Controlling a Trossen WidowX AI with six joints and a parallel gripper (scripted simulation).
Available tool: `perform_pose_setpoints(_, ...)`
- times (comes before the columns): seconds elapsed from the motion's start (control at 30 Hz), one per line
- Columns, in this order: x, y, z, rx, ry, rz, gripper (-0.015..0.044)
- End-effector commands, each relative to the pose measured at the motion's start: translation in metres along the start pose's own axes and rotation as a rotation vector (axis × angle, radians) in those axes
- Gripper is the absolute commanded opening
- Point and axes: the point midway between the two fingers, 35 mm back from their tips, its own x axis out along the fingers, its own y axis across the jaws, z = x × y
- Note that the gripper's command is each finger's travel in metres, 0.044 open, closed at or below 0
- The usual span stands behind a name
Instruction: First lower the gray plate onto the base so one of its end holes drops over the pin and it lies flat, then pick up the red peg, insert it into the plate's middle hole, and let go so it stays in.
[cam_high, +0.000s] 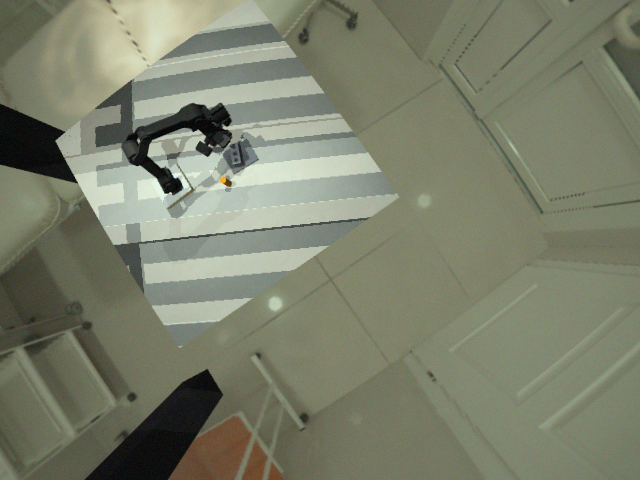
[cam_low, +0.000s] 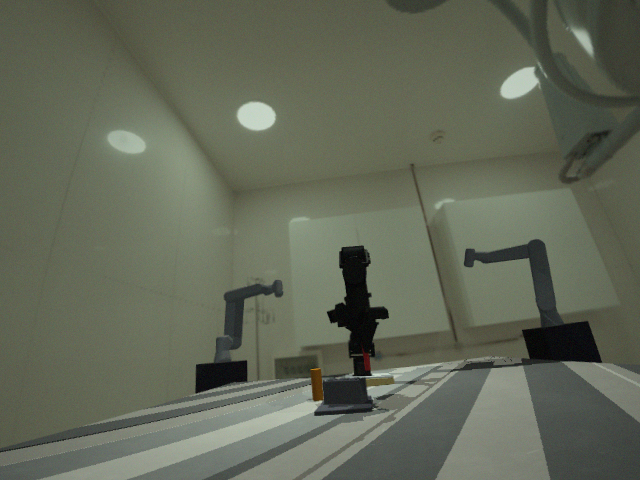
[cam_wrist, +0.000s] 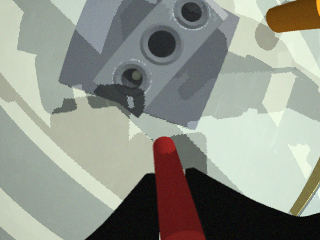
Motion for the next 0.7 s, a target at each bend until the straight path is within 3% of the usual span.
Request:
perform_pose_setpoints(0.0,-0.002,0.000,0.014,-0.004,-0.009,0.006,0.0000)
perform_pose_setpoints(0.67,-0.002,-0.008,0.063,-0.035,-0.012,0.002,0.0000)
